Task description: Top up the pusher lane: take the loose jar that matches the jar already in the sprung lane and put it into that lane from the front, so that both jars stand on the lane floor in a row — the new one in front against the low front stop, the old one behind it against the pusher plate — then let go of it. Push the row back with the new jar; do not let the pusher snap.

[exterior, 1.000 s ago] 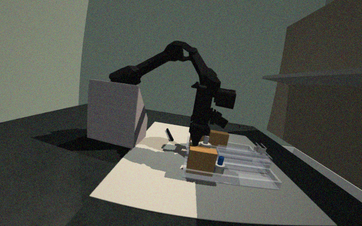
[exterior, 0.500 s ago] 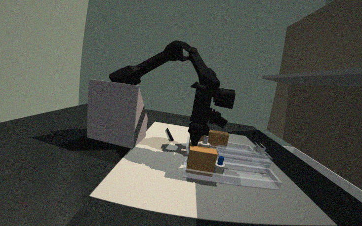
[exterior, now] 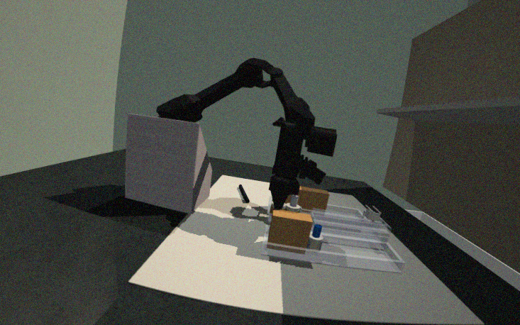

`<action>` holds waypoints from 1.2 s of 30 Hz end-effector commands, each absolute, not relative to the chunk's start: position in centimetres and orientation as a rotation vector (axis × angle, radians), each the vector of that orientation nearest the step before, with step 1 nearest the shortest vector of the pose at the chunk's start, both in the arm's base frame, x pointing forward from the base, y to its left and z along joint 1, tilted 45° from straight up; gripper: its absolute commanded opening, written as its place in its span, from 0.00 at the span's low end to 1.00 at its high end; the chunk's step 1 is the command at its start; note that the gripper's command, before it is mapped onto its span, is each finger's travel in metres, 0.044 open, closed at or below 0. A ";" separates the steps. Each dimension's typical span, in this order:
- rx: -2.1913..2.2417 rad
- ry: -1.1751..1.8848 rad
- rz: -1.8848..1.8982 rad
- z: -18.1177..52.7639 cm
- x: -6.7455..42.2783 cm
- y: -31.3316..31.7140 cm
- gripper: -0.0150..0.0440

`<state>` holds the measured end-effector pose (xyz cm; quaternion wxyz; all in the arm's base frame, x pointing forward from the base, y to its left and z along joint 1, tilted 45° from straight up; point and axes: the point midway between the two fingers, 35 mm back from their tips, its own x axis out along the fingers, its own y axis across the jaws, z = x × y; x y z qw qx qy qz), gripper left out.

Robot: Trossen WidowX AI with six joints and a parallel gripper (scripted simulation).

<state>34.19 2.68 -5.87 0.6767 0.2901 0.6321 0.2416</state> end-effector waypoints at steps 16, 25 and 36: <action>0.651 1.409 0.551 -5.9 33.9 2.7 0.25; 0.651 1.409 0.551 -5.9 34.0 2.7 0.34; 0.651 1.409 0.551 -5.9 34.0 2.7 0.71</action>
